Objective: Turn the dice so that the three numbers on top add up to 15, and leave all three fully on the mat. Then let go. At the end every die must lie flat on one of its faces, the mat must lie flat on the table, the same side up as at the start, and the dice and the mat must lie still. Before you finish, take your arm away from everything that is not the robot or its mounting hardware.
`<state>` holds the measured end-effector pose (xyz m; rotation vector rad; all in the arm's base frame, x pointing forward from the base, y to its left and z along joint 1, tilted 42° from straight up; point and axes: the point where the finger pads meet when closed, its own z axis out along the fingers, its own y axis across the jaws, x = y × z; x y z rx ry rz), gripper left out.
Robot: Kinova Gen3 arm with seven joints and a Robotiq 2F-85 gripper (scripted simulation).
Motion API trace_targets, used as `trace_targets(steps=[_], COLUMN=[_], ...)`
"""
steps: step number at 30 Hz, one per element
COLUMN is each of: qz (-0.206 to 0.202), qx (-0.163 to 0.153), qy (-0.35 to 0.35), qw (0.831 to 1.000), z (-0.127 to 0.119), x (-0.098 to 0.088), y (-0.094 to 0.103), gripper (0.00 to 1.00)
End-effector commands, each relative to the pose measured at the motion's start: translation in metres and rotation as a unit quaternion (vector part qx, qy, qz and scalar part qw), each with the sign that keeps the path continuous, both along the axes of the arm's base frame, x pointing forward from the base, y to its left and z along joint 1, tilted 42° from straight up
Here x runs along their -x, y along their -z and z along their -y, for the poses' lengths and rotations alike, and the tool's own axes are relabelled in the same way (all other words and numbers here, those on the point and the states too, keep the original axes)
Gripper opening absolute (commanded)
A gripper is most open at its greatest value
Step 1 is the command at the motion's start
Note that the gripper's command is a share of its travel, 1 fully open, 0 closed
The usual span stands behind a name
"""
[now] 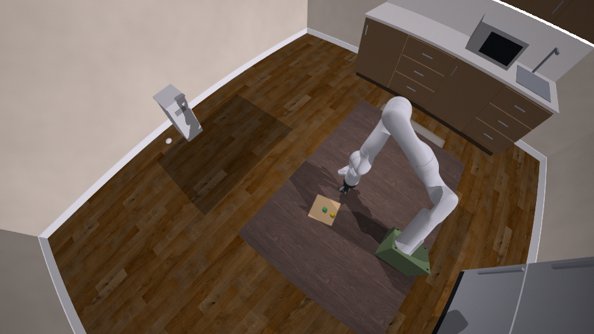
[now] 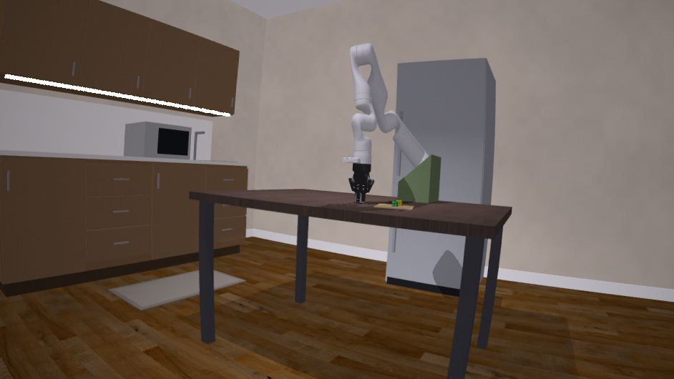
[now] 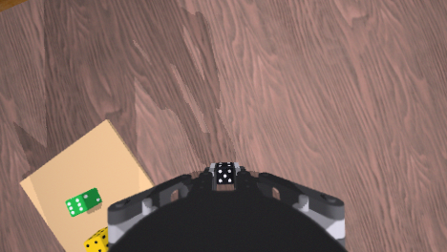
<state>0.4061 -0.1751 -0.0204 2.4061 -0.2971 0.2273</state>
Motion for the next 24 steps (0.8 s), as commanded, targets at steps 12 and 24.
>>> trace_targets(steps=[12,24], qz=[0.0,0.0], qx=[0.0,0.0], qy=[0.0,0.0], qw=[1.0,1.0], z=[-0.007,-0.039], x=[0.0,0.005], y=[-0.007,-0.044], gripper=[0.15,0.15])
